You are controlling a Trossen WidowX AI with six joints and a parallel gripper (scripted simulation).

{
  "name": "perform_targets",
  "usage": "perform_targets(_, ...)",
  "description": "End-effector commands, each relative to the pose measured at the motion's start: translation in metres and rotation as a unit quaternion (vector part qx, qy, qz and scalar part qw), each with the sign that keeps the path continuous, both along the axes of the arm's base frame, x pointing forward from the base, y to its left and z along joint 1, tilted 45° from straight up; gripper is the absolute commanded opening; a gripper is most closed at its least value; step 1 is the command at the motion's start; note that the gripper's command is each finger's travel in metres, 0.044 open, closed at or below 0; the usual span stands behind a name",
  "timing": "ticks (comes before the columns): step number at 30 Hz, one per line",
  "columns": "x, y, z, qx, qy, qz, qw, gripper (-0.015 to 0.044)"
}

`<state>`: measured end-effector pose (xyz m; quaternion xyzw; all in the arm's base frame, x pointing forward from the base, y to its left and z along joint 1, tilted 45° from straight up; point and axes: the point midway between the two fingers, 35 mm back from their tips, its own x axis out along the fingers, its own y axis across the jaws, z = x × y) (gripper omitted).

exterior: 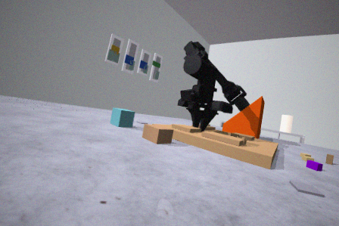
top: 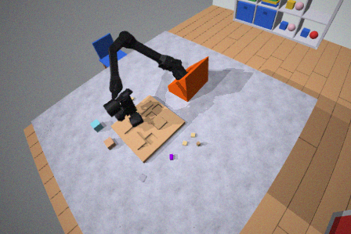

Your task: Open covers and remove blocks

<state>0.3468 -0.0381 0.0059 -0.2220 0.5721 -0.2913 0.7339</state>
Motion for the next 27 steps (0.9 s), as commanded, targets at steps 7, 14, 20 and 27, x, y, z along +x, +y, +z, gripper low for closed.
perform_targets(7, 0.0, 0.001, 0.001, 0.0, 0.0, 0.0, 1.0, 0.008)
perform_targets(14, -0.001, 0.007, 0.007, 0.0, 0.001, 0.0, 1.0, 0.008)
perform_targets(20, -0.002, 0.012, 0.012, 0.0, 0.001, 0.0, 1.0, 0.008)
perform_targets(27, -0.004, 0.019, 0.018, 0.0, 0.002, 0.0, 1.0, 0.008)
